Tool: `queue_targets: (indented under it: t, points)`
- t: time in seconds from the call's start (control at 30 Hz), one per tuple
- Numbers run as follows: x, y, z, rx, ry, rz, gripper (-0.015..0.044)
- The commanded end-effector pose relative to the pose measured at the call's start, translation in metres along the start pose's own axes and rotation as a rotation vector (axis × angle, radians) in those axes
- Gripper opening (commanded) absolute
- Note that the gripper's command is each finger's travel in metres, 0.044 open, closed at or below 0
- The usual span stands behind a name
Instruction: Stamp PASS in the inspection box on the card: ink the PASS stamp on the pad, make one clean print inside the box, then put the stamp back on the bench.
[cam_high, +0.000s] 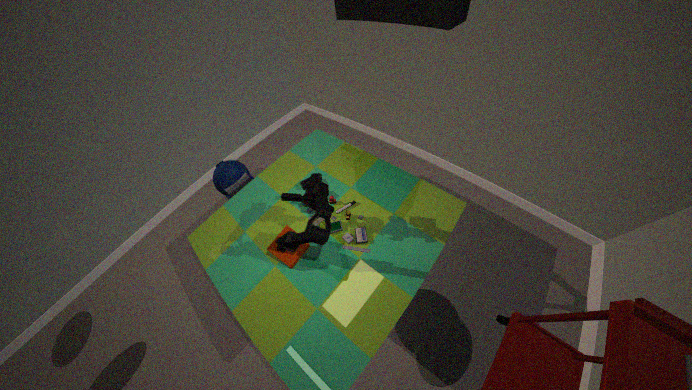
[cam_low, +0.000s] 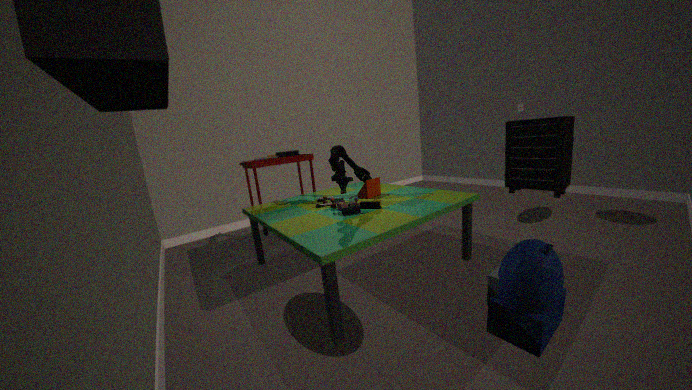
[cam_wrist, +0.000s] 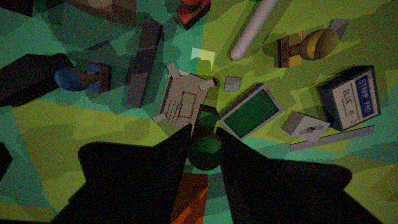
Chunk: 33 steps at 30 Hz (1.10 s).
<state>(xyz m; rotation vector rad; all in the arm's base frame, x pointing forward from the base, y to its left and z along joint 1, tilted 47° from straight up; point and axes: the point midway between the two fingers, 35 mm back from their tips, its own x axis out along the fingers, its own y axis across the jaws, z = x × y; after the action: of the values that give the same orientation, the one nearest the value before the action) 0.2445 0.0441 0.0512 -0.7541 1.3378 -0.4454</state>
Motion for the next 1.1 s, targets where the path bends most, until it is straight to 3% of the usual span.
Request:
queue_targets:
  t: [0.0,1.07]
  points:
    - [0.002,0.019,-0.004,-0.018,0.007,-0.002,0.0]
    - [0.02,0.029,-0.004,-0.027,0.004,-0.001,0.0]
